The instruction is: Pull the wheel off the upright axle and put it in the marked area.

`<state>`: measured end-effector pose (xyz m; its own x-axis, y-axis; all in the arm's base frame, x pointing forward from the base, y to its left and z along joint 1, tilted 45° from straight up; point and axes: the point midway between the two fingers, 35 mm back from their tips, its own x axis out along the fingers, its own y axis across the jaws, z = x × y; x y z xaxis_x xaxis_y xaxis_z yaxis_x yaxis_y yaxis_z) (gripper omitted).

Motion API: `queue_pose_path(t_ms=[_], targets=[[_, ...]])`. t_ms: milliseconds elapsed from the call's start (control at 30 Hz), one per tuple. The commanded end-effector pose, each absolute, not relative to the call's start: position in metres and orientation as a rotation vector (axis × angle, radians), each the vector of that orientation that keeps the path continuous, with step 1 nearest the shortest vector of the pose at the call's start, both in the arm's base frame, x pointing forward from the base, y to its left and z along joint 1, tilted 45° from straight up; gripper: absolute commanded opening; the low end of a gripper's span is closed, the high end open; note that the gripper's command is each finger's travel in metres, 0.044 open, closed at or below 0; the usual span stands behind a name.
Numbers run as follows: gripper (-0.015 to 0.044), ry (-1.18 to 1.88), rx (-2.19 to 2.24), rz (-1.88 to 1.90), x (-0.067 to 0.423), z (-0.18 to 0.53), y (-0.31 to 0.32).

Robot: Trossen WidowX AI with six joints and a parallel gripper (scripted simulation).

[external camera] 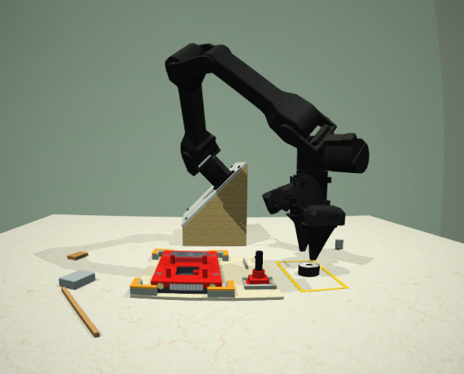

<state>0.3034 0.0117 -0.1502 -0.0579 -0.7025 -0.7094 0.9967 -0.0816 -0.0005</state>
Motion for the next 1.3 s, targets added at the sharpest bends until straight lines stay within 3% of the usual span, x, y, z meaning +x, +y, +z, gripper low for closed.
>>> queue_pose_path(t_ms=[0, 67, 267, 433, 1267], targets=[[0.03, 0.592, 0.666, -1.537, 0.309, -0.129, 0.035], [0.03, 0.592, 0.665, -1.537, 0.309, -0.128, 0.037], [0.044, 0.599, 0.663, -1.534, 0.263, -0.097, 0.046], [0.044, 0.597, 0.662, -1.539, 0.225, -0.071, 0.05], [0.044, 0.597, 0.662, -1.539, 0.225, -0.071, 0.05]])
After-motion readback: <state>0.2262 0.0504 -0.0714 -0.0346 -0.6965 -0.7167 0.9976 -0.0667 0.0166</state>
